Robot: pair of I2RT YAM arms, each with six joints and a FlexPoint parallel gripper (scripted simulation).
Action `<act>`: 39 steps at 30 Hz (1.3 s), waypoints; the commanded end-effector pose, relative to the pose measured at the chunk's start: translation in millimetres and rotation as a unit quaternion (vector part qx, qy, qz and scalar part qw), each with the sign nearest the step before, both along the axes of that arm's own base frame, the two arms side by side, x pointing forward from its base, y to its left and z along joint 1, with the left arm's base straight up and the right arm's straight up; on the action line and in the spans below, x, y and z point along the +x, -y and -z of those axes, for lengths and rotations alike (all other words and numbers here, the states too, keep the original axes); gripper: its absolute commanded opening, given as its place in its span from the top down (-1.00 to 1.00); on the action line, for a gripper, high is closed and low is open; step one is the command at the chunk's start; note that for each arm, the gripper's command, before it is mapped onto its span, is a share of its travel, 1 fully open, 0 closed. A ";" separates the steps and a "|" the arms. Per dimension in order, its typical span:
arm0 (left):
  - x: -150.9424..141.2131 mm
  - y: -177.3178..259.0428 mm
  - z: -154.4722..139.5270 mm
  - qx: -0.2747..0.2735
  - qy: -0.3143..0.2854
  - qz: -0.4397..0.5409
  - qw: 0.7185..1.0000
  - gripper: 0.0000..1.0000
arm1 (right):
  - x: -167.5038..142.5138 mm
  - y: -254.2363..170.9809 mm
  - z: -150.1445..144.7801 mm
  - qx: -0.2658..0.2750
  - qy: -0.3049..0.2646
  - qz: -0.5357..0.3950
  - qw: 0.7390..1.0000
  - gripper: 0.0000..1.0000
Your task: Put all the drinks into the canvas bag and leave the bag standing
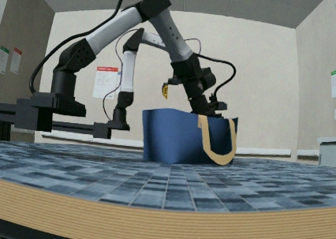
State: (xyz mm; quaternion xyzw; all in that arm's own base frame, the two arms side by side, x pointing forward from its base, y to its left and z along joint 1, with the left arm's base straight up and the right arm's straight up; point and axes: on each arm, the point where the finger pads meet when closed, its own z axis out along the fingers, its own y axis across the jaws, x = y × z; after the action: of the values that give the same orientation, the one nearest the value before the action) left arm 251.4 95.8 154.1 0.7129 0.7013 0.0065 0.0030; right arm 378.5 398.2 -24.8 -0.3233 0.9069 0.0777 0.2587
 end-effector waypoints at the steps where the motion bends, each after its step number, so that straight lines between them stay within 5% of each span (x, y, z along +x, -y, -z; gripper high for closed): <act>1: 8.2 -0.8 -14.8 0.012 0.032 0.006 0.999 -1.00 | 10.1 -16.1 -25.0 0.035 0.035 -0.001 0.999 -0.34; 5: 8.2 -0.8 -14.8 0.012 0.032 0.006 0.999 -1.00 | 13.2 -19.7 -29.5 0.040 0.040 -0.001 0.998 -0.34; 7: 8.2 -0.8 -14.8 0.012 0.032 0.006 0.999 -1.00 | 8.1 -13.8 -5.9 0.024 0.026 -0.001 0.999 -0.34; 10: 8.2 -0.8 -14.8 0.012 0.032 0.006 0.999 -1.00 | 14.2 -21.0 -32.1 0.045 0.044 -0.002 0.998 -0.34; 13: 8.2 -0.8 -14.8 0.012 0.032 0.006 0.999 -1.00 | 13.3 -19.7 -14.4 0.035 0.036 -0.001 0.999 -0.34; 22: 8.2 -0.8 -14.8 0.012 0.032 0.006 0.999 -1.00 | 15.5 -22.4 -32.3 0.048 0.046 -0.001 0.998 -0.34; 23: 8.2 -0.8 -14.8 0.012 0.032 0.006 0.999 -1.00 | 15.5 -22.4 -32.3 0.048 0.046 -0.001 0.998 -0.68; 39: 8.2 -0.8 -14.8 0.012 0.032 0.006 0.999 -1.00 | 13.7 -20.4 -23.7 0.040 0.040 -0.002 0.998 -0.68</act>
State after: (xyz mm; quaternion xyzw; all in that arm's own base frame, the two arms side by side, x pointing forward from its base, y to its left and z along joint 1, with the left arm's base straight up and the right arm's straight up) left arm 251.4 95.8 154.1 0.7129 0.7013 0.0065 0.0030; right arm 384.5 404.3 -27.9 -0.3195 0.9020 0.0871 0.2770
